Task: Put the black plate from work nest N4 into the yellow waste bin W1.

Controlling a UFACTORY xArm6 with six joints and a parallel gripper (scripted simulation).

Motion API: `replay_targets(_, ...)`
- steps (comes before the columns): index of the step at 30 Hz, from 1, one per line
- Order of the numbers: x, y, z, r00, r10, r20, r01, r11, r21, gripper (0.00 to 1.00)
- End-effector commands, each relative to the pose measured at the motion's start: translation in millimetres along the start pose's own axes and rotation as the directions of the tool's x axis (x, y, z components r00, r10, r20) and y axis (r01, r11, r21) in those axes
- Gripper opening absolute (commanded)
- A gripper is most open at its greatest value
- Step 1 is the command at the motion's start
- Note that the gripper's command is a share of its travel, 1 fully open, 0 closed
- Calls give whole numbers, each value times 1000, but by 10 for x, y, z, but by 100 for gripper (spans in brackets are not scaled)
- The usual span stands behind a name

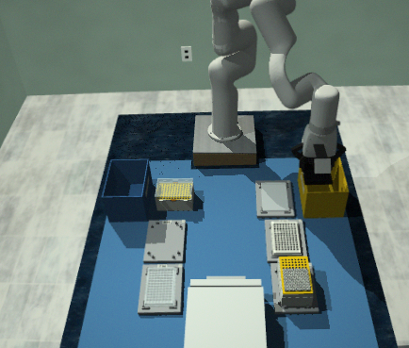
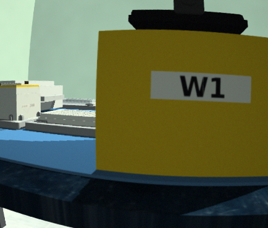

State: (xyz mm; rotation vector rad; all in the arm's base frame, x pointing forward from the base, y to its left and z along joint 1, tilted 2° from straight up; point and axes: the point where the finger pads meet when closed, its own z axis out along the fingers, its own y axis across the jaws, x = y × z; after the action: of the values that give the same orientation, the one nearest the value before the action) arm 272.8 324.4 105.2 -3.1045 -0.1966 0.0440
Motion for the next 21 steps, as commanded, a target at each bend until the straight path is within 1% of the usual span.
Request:
replay_targets(1,-21,-107,-14,1000,0,-3,0,1000,2,0)
replay_targets(10,-91,-307,-14,1000,0,-3,0,1000,2,0)
replay_targets(21,-91,-307,-15,1000,0,-3,0,1000,2,0)
